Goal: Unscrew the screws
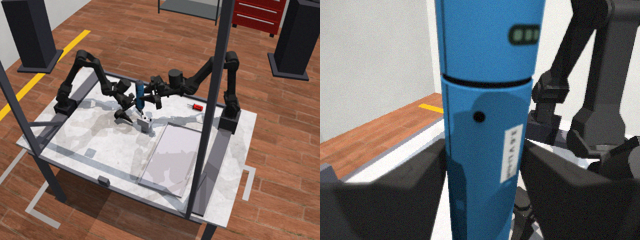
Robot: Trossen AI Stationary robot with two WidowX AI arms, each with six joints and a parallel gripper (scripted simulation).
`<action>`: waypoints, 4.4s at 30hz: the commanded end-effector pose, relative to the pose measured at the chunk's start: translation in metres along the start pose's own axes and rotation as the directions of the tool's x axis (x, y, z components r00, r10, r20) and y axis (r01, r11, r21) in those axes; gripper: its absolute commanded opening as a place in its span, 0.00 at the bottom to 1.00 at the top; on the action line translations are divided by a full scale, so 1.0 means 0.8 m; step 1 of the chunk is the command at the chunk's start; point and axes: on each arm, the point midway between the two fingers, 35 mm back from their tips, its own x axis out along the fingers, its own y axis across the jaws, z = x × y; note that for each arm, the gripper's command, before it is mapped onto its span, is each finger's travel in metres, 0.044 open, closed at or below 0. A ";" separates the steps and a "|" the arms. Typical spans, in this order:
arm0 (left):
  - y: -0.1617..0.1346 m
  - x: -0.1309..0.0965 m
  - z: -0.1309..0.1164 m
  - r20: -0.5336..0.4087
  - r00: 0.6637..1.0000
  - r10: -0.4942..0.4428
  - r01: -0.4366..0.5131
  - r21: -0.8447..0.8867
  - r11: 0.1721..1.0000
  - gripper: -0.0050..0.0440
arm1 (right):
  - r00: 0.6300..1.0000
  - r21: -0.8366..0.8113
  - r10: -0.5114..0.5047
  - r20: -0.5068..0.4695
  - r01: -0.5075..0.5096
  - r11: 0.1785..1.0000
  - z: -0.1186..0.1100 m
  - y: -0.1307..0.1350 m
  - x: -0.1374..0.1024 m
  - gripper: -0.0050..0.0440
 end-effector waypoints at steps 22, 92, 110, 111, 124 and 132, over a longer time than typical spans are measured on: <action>-0.019 -0.012 0.022 0.186 0.971 0.150 -0.132 -0.106 0.986 0.89 | 0.997 -0.006 0.004 0.074 -0.004 1.000 0.037 0.001 -0.002 0.43; -0.002 0.086 0.047 0.197 0.969 0.151 -0.134 -0.099 0.986 0.59 | 0.997 -0.018 0.030 0.067 -0.029 0.999 -0.012 -0.034 -0.022 0.43; -0.002 0.086 0.047 0.197 0.969 0.151 -0.134 -0.099 0.986 0.59 | 0.997 -0.020 0.029 0.074 -0.028 0.999 -0.019 -0.031 -0.020 0.43; -0.002 0.086 0.047 0.197 0.969 0.151 -0.134 -0.099 0.986 0.59 | 0.996 -0.021 0.029 0.079 -0.027 0.999 -0.017 -0.031 -0.021 0.43; -0.002 0.086 0.047 0.197 0.969 0.151 -0.134 -0.099 0.986 0.59 | 0.998 -0.017 0.029 0.059 -0.028 0.999 -0.012 -0.031 -0.016 0.43; -0.002 0.086 0.047 0.197 0.969 0.151 -0.134 -0.099 0.986 0.59 | 0.998 -0.028 0.028 0.063 -0.026 0.999 -0.018 -0.031 -0.017 0.43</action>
